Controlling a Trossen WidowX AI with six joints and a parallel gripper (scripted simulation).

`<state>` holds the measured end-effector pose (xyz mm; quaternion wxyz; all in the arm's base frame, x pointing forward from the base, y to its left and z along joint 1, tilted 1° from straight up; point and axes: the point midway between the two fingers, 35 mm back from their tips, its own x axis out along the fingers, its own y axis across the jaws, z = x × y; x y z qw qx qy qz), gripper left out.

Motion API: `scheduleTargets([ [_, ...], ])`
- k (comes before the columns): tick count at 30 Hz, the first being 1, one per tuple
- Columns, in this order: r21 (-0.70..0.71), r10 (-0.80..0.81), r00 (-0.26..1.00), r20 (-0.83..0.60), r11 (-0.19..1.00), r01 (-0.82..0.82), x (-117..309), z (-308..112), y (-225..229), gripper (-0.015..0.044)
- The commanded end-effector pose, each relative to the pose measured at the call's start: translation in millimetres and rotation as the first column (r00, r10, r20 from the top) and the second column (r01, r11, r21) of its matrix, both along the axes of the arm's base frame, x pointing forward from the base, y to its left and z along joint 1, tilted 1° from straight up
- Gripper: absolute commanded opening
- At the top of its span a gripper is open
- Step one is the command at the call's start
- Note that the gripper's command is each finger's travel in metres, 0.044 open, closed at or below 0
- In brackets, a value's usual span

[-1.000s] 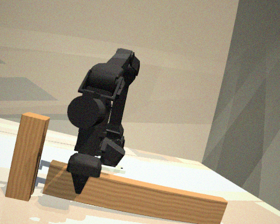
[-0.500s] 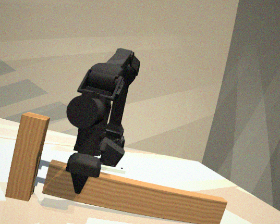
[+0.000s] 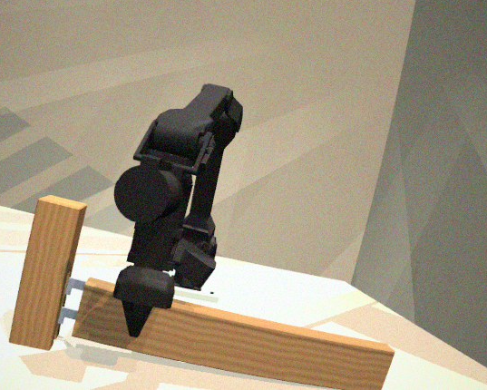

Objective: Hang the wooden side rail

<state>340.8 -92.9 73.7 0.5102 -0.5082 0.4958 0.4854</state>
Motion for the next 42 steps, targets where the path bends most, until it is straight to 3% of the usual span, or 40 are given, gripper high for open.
scheduleTargets([
  [1,-0.004,0.001,1.000,0.008,1.000,-0.001,1.5,2.4,-1.7,0.0000],
  [42,-0.005,0.001,1.000,0.008,1.000,-0.001,1.4,2.8,-5.6,0.0000],
])
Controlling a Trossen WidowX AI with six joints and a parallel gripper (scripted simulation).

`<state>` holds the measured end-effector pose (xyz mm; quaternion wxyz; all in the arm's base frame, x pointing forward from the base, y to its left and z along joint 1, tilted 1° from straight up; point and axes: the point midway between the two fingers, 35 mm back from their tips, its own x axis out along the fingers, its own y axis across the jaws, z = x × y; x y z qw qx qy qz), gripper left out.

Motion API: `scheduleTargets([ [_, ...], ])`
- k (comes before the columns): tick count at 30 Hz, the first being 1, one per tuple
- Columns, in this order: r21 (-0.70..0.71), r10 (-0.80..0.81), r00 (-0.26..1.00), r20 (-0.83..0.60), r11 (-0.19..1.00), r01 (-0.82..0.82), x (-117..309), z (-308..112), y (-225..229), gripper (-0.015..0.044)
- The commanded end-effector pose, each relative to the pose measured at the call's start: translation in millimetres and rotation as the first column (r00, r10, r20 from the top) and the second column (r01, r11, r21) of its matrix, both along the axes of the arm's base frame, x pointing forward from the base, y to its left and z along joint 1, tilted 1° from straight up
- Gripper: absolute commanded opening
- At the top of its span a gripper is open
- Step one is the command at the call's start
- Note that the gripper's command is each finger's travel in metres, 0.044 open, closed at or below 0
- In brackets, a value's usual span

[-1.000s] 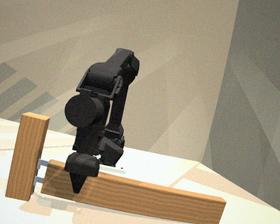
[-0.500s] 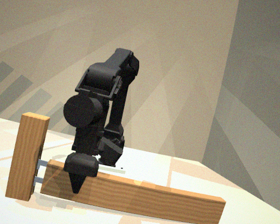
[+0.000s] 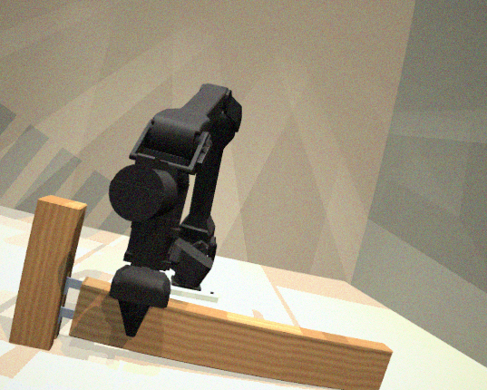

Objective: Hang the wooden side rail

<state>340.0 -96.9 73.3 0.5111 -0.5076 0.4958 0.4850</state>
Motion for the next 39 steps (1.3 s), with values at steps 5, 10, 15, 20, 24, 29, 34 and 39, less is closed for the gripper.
scheduleTargets([
  [5,-0.006,0.002,1.000,0.008,1.000,-0.002,2.7,3.5,-2.1,0.0000],
  [10,-0.006,0.002,1.000,0.008,1.000,-0.002,3.1,3.8,-2.5,0.0000],
  [15,-0.006,0.002,1.000,0.008,1.000,-0.002,2.7,3.2,-3.1,0.0000],
  [20,-0.006,0.002,1.000,0.008,1.000,-0.002,2.1,2.6,-3.7,0.0000],
  [24,-0.006,0.002,1.000,0.008,1.000,-0.002,2.0,2.2,-4.1,0.0000],
  [29,-0.006,0.002,1.000,0.008,1.000,-0.002,1.6,1.6,-4.7,0.0000],
  [34,-0.006,0.002,1.000,0.008,1.000,-0.002,1.1,1.0,-5.3,0.0000],
  [39,-0.006,0.002,1.000,0.008,1.000,-0.002,0.6,1.0,-5.8,0.0000],
])
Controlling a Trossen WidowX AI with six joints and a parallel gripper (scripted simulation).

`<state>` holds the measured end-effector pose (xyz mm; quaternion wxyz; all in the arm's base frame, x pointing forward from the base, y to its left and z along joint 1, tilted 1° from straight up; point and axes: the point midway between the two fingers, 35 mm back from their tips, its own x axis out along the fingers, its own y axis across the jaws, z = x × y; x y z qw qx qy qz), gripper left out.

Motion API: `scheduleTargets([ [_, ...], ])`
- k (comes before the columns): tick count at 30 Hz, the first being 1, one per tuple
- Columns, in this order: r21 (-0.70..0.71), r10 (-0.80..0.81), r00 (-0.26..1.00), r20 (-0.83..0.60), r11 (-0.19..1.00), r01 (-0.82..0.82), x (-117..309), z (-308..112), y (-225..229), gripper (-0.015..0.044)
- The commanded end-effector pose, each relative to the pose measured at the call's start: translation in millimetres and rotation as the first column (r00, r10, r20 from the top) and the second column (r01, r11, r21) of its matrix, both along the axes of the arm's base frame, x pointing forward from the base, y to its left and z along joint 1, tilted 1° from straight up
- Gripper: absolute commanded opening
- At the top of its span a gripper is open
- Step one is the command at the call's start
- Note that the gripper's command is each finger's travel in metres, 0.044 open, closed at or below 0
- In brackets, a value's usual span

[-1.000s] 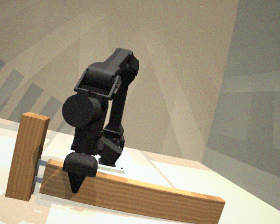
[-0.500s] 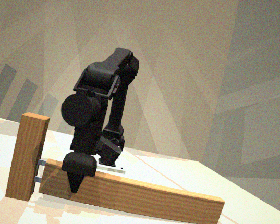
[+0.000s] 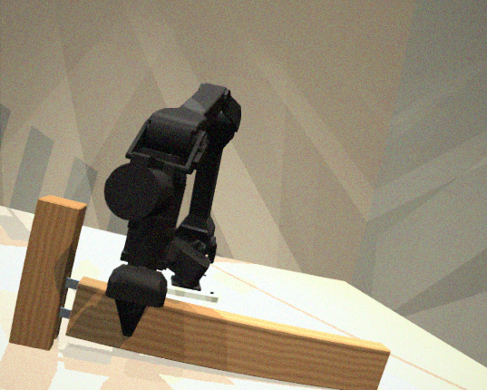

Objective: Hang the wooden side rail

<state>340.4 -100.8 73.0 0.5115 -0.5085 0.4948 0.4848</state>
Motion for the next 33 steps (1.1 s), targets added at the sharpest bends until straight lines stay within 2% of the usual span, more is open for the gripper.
scheduleTargets([
  [1,-0.006,0.001,1.000,0.005,1.000,-0.001,0.1,1.4,-2.1,0.0000],
  [33,-0.006,0.001,1.000,0.005,1.000,-0.001,2.4,3.9,-4.6,0.0000],
])
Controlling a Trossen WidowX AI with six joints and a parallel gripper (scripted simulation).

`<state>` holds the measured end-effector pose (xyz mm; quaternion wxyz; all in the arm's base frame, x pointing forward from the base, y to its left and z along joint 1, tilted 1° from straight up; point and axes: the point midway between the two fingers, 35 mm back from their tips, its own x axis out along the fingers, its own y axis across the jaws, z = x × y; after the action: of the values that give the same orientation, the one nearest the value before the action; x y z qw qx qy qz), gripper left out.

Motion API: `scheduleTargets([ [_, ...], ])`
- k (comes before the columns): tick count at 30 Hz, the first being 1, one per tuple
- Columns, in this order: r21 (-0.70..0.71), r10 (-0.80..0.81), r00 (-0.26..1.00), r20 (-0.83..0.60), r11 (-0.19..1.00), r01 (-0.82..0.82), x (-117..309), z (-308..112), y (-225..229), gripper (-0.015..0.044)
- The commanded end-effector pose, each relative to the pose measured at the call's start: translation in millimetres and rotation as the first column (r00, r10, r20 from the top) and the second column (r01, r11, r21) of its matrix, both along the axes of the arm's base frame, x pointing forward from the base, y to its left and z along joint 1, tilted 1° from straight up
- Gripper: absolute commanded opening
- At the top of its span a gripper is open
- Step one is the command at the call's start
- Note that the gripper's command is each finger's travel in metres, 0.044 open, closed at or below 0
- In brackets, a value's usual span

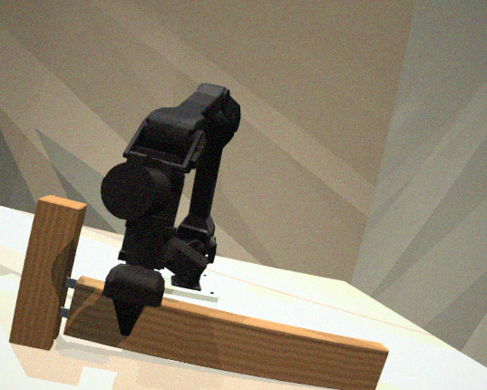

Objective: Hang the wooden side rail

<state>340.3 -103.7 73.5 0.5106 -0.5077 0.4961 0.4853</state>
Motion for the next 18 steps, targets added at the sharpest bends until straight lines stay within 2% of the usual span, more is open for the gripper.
scheduleTargets([
  [1,-0.006,0.002,1.000,0.009,1.000,-0.002,2.6,3.5,-1.8,0.0000],
  [18,-0.006,0.002,1.000,0.009,1.000,-0.002,1.8,2.8,-3.6,0.0000],
])
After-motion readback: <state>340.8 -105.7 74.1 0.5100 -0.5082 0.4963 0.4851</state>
